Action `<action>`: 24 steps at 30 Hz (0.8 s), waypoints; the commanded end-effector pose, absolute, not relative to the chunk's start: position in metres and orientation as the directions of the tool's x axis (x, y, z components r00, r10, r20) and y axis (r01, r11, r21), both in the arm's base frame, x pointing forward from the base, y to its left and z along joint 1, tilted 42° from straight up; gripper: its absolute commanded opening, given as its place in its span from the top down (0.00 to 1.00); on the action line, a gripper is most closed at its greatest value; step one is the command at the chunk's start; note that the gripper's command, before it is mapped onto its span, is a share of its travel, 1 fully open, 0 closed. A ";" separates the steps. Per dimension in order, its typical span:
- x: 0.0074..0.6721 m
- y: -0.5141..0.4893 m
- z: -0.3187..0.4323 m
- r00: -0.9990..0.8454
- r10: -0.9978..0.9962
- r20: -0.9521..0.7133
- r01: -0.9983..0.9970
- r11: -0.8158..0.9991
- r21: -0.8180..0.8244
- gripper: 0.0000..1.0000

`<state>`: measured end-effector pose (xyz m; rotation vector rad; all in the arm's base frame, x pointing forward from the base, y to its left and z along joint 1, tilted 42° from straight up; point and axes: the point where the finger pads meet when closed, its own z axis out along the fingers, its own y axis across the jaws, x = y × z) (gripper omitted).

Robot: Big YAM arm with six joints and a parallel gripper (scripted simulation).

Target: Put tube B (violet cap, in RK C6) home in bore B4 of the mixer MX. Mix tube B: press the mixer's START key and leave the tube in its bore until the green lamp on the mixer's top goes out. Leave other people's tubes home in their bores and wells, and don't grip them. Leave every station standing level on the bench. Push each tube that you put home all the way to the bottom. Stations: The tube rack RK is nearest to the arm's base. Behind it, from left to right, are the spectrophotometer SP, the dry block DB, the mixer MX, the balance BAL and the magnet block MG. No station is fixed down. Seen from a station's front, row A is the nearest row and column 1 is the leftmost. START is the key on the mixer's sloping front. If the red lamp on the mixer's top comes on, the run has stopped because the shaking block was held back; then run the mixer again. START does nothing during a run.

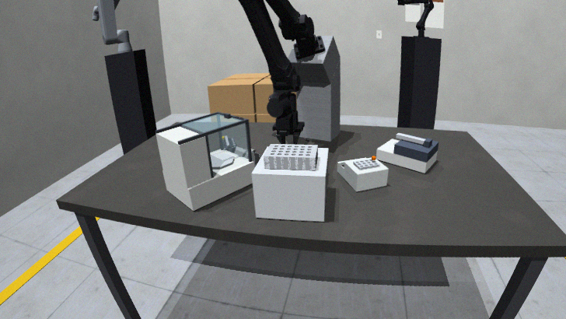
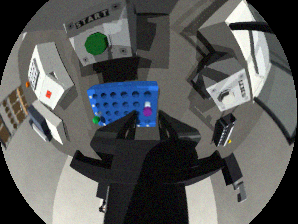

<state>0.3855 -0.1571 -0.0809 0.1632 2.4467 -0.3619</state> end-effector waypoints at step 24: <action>0.392 -0.165 -0.090 -0.780 0.021 -0.626 0.204 0.953 -0.223 0.64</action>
